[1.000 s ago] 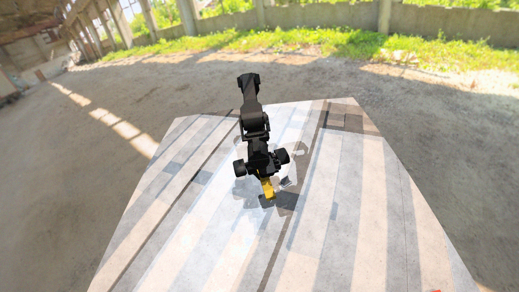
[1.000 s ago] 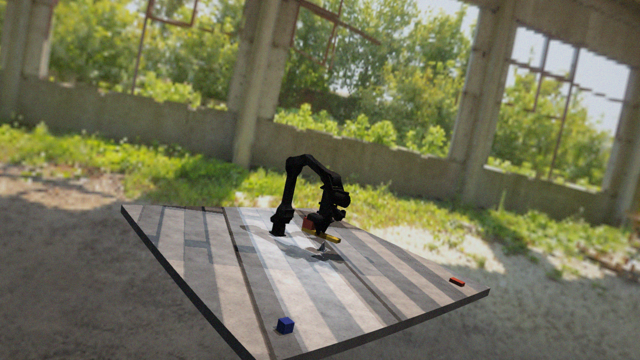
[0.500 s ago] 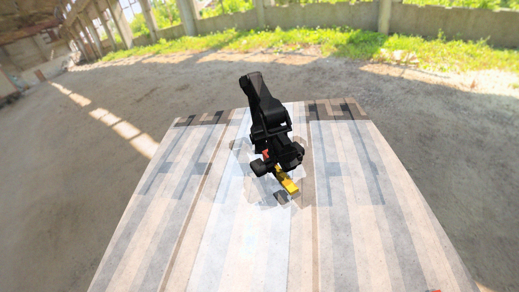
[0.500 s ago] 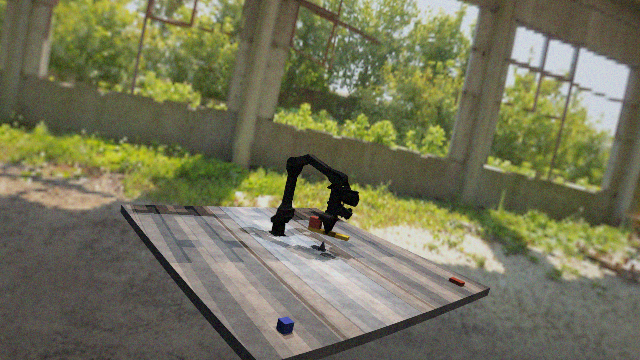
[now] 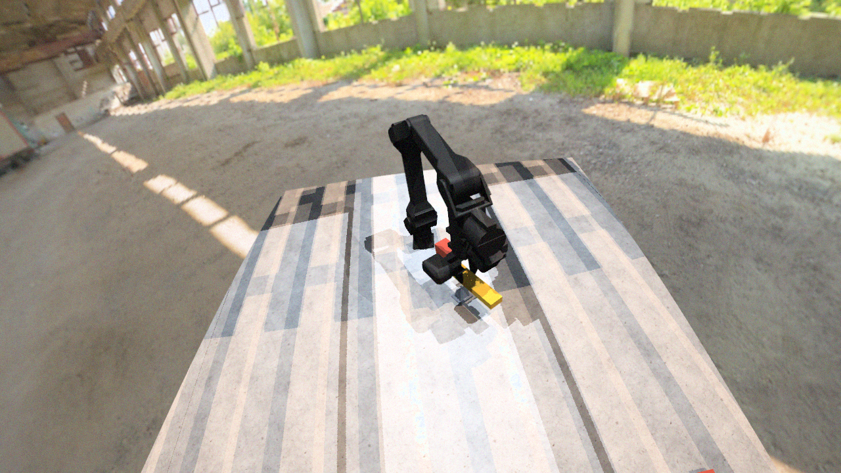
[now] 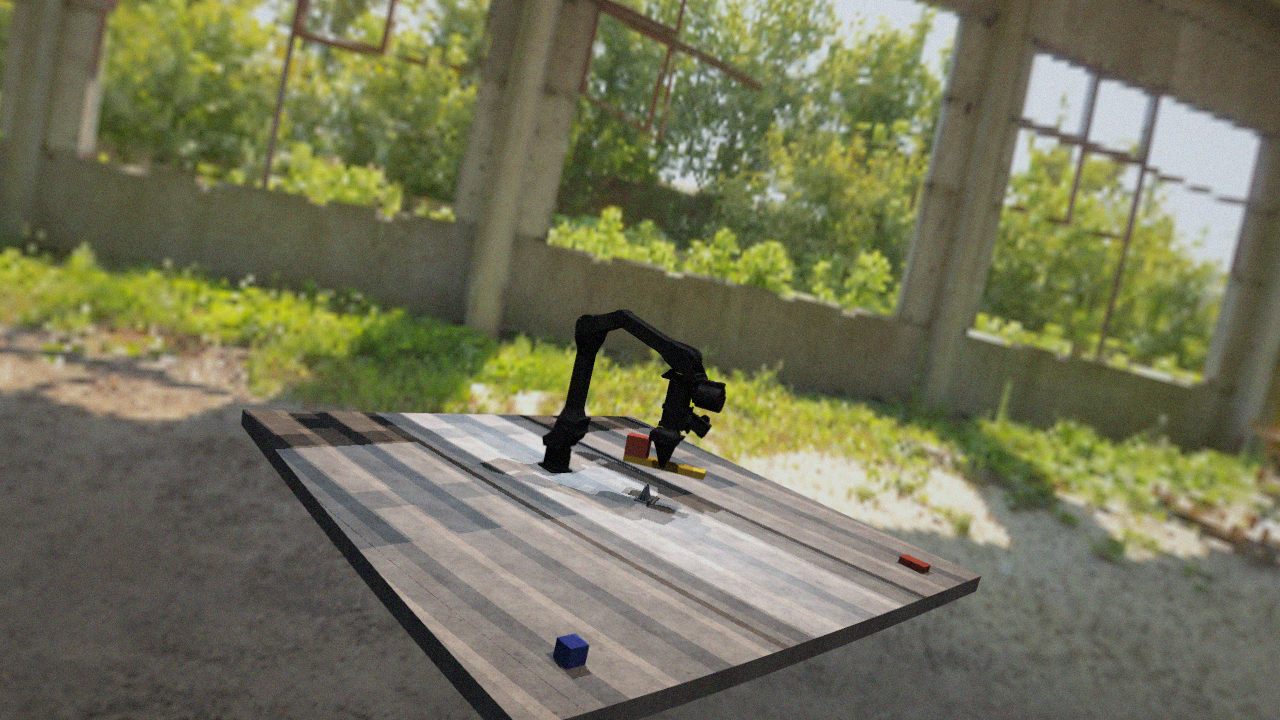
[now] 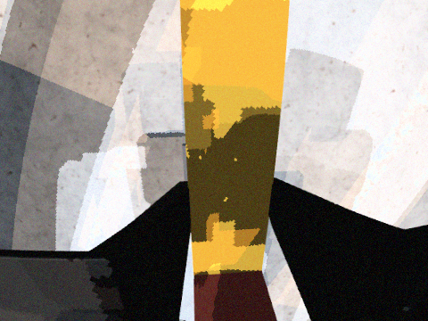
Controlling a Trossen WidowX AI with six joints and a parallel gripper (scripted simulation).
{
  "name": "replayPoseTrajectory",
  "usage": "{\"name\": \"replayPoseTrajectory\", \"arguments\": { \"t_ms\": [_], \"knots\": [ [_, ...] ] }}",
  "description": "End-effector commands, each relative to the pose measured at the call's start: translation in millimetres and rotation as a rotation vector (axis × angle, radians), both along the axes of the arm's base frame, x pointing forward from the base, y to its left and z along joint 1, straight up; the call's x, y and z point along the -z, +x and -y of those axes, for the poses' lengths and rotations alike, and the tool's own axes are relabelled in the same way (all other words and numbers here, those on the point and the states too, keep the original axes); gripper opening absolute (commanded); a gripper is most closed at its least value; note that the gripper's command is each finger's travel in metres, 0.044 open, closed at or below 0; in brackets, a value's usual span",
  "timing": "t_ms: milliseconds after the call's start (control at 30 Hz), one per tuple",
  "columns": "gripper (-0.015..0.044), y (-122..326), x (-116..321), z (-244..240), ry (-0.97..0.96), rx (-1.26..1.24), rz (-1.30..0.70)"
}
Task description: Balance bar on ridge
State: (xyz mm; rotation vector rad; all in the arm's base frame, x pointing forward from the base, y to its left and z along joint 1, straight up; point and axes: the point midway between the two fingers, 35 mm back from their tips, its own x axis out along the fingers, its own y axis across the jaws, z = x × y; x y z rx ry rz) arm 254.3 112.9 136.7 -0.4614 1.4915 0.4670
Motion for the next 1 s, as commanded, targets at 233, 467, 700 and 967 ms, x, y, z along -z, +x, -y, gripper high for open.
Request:
{"name": "replayPoseTrajectory", "arguments": {
  "t_ms": [233,467,700,967],
  "knots": [
    [0.0000,-1,18,-3,-0.002,-0.002,-0.004],
    [0.0000,-1,29,-3,-0.002,-0.002,-0.004],
    [0.0000,-2,40,-2,-0.002,-0.003,-0.004],
    [0.0000,-2,41,-2,-0.002,-0.003,-0.004]
  ]
}}
